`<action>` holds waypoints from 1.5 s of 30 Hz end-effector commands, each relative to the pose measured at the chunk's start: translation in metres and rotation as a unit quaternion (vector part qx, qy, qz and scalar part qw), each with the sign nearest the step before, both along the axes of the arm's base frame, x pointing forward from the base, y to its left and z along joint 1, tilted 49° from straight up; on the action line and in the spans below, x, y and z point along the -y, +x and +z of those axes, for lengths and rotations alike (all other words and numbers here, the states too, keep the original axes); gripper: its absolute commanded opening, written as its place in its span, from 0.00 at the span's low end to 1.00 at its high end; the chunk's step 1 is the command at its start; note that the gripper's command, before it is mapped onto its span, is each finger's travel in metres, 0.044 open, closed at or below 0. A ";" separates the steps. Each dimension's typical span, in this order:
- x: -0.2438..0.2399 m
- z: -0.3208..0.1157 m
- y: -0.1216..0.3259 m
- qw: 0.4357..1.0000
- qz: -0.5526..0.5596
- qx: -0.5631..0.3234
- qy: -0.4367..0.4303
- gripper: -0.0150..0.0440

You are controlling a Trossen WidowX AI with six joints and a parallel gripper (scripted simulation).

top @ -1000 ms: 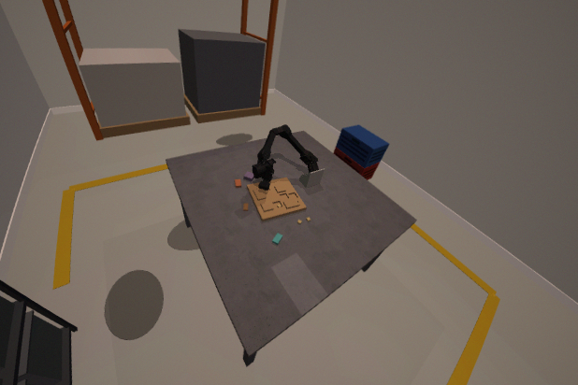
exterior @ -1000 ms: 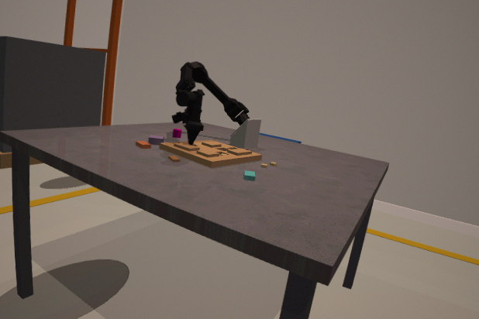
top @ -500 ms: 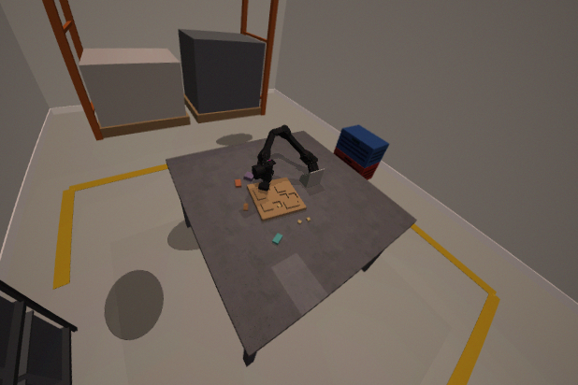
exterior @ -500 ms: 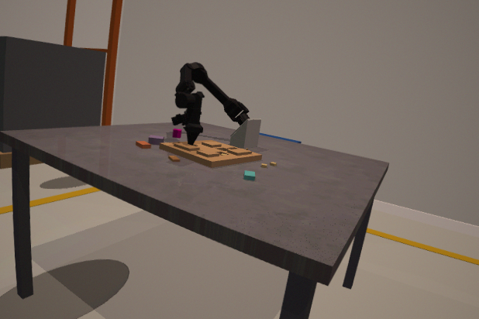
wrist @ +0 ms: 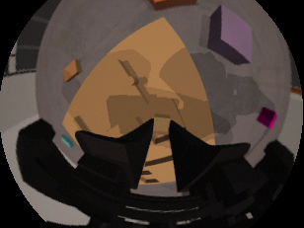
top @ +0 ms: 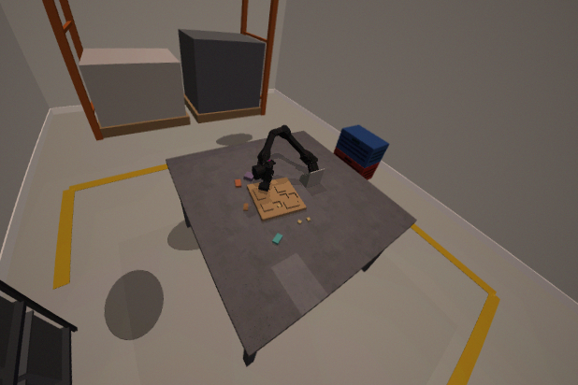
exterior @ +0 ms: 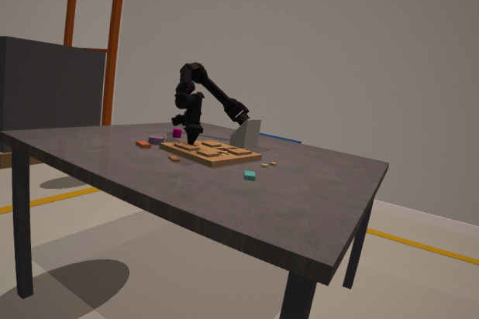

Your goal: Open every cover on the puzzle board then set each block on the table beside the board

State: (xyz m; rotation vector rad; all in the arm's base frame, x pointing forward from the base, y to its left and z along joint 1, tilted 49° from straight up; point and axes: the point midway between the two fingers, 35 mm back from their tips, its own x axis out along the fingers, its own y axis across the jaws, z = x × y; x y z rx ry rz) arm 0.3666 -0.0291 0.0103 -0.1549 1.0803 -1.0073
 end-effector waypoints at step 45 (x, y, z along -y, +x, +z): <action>-0.042 0.037 -0.006 1.000 0.001 -0.002 0.000 0.39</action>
